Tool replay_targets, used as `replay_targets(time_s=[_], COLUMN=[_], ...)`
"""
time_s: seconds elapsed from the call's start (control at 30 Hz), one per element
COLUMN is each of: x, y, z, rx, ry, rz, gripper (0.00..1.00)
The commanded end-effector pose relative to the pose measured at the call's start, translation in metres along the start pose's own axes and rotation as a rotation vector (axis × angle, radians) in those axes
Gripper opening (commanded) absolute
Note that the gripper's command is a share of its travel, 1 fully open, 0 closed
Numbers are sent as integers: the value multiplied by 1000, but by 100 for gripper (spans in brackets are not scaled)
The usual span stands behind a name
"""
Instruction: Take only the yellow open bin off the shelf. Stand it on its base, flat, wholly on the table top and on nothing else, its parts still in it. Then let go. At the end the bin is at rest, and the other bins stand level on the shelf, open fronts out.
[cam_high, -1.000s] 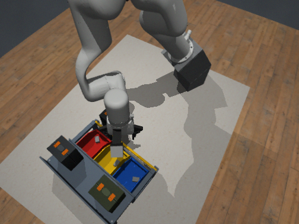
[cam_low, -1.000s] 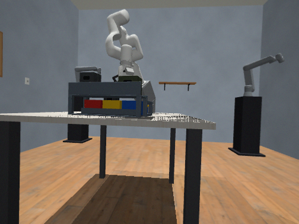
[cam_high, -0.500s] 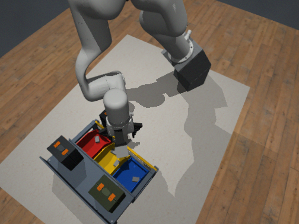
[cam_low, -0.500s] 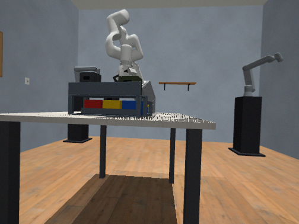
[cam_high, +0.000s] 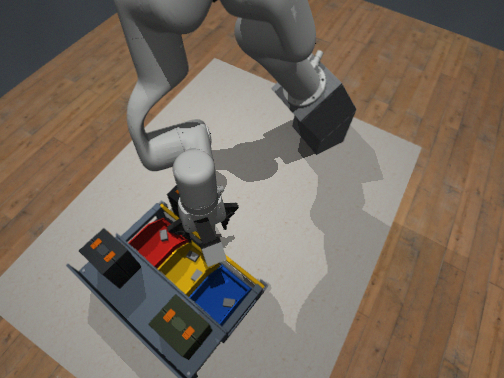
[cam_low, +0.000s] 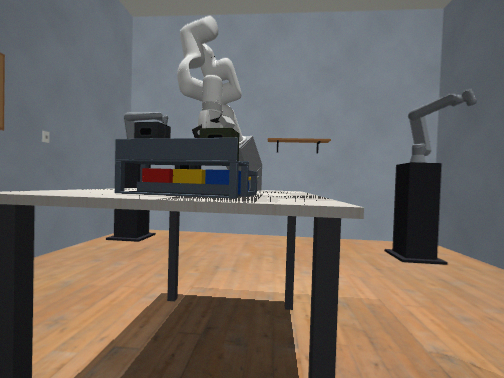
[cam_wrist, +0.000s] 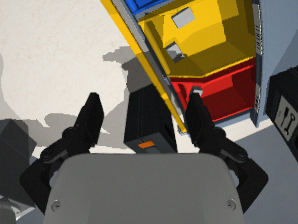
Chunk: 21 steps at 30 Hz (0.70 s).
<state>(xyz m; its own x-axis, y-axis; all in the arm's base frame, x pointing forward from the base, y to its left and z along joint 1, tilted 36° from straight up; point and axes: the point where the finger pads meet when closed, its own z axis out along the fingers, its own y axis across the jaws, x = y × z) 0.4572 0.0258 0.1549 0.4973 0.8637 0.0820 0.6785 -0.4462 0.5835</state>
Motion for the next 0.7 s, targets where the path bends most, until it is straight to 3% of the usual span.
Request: replay_targets(time_s=[0.0, 0.43, 0.6, 0.67], x=[1, 1, 1, 1], y=[1, 1, 1, 1], z=[-1, -1, -1, -1], rx=[0, 0, 0, 0], ry=[2, 2, 2, 2], rz=[-176, -228, -488, -488], gripper=[100, 100, 100, 100])
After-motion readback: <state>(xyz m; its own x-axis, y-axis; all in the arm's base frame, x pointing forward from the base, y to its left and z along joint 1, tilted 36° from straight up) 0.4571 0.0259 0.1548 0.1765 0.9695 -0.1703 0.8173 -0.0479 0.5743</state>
